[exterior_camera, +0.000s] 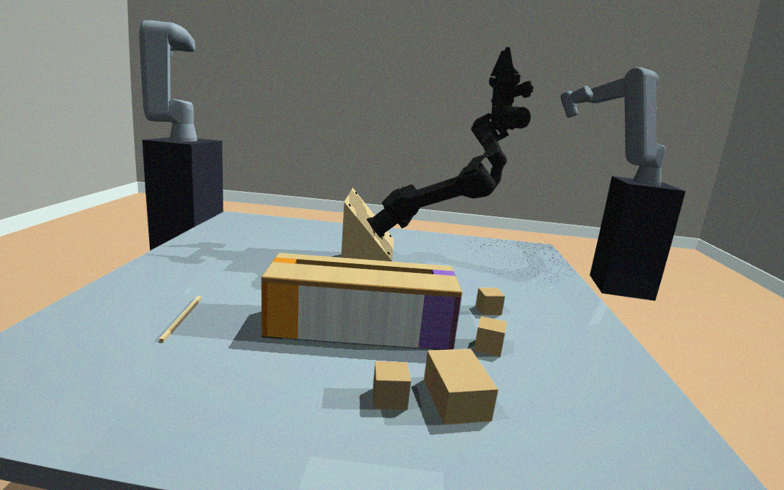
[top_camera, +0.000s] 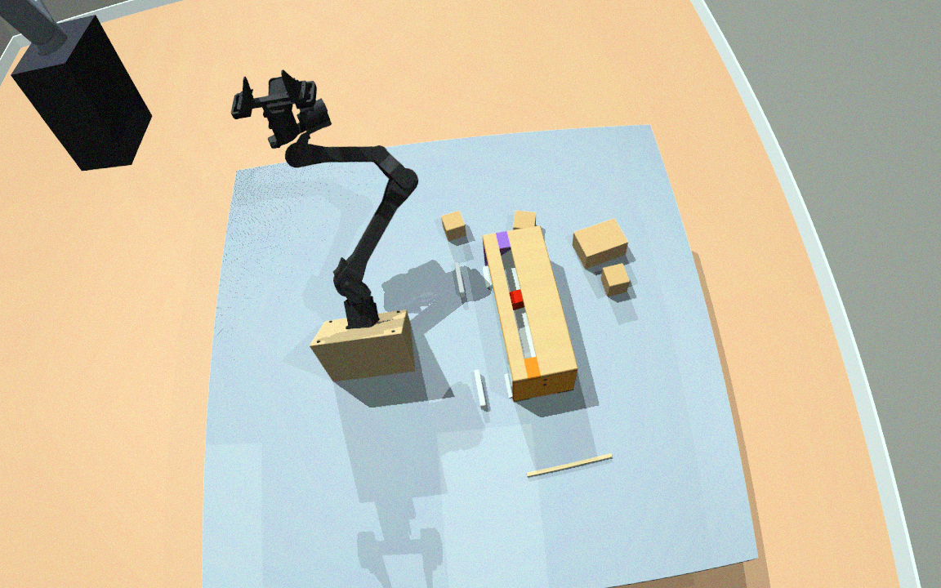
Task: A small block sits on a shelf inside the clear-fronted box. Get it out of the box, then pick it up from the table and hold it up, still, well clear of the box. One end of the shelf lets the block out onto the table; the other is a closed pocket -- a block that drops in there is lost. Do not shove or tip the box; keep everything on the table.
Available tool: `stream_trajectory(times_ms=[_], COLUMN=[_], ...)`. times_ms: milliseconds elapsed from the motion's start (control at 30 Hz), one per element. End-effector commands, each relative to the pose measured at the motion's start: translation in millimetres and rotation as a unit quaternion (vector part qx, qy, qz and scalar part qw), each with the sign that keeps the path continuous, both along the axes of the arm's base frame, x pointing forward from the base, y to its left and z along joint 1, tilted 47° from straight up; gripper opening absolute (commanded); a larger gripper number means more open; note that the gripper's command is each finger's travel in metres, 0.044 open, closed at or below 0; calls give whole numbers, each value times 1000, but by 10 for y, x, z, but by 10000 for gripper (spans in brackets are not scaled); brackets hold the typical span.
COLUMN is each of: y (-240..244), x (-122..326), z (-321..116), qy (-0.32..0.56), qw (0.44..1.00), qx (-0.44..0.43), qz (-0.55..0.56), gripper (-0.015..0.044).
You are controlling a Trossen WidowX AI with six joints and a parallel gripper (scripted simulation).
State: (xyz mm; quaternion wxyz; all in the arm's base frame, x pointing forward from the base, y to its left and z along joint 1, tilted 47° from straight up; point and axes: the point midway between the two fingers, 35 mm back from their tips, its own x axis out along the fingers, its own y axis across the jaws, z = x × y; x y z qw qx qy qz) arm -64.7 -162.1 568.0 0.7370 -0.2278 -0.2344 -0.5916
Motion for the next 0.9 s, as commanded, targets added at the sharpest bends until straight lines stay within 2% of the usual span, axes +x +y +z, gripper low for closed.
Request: stream_trajectory(times_ms=[0,300,500,633,733,867], y=[-4,-363,-916,-1344,-1556,-1775], x=[3,-110,-180,-94,56,174], z=[1,-72,-313,-559,-696,-872], qy=[-1,-23,-22,-8,-28,-12], qw=[1000,999,996,991,984,979], qx=[-1,12,65,111,136,164], qz=[3,40,58,76,112,122], gripper=[400,400,400,400,400,400])
